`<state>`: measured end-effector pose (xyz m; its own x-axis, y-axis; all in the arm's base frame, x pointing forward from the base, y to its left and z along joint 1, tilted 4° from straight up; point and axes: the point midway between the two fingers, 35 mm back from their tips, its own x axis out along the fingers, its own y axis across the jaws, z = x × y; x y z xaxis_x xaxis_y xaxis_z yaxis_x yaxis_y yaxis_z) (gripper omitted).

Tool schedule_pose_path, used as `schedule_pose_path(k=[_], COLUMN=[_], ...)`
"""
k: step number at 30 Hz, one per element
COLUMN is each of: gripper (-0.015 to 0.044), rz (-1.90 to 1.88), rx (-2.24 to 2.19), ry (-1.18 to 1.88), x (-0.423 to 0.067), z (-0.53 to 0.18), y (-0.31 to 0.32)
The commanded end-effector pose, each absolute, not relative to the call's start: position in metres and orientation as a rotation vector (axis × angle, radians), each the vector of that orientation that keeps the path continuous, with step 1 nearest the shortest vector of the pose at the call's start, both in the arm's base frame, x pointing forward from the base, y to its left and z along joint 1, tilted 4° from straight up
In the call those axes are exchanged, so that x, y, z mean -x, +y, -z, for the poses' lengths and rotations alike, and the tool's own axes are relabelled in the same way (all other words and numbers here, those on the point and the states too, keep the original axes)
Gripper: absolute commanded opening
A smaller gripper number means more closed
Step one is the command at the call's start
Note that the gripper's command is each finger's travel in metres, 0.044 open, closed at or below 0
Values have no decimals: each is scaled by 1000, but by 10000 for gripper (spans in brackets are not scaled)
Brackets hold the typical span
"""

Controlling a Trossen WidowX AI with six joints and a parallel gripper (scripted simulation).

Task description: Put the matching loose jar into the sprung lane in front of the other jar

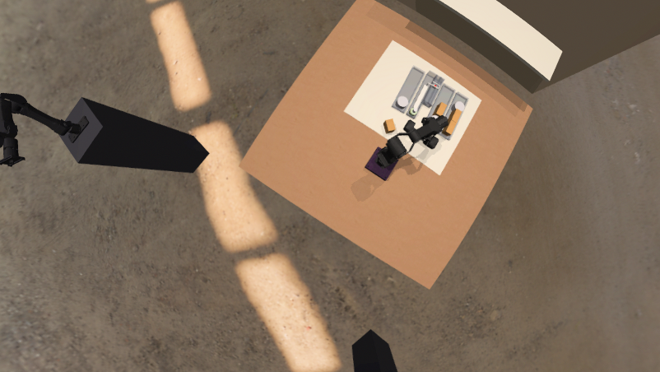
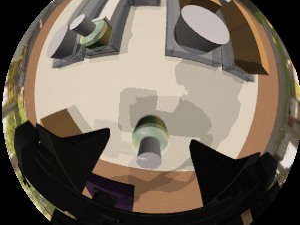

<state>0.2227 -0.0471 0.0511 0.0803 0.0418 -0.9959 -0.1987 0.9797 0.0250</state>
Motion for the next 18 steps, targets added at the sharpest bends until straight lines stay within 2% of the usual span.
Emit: schedule_pose_path(k=[1, 4, 13, 18], gripper=[440, 440, 204, 170], rz=[-175, -175, -175, -175], rx=[125, 125, 125, 125], ry=[1493, 1493, 1493, 1493], x=[-221, -221, -221, -221], z=[-43, -41, -41, -41], y=[-47, -47, -47, -47])
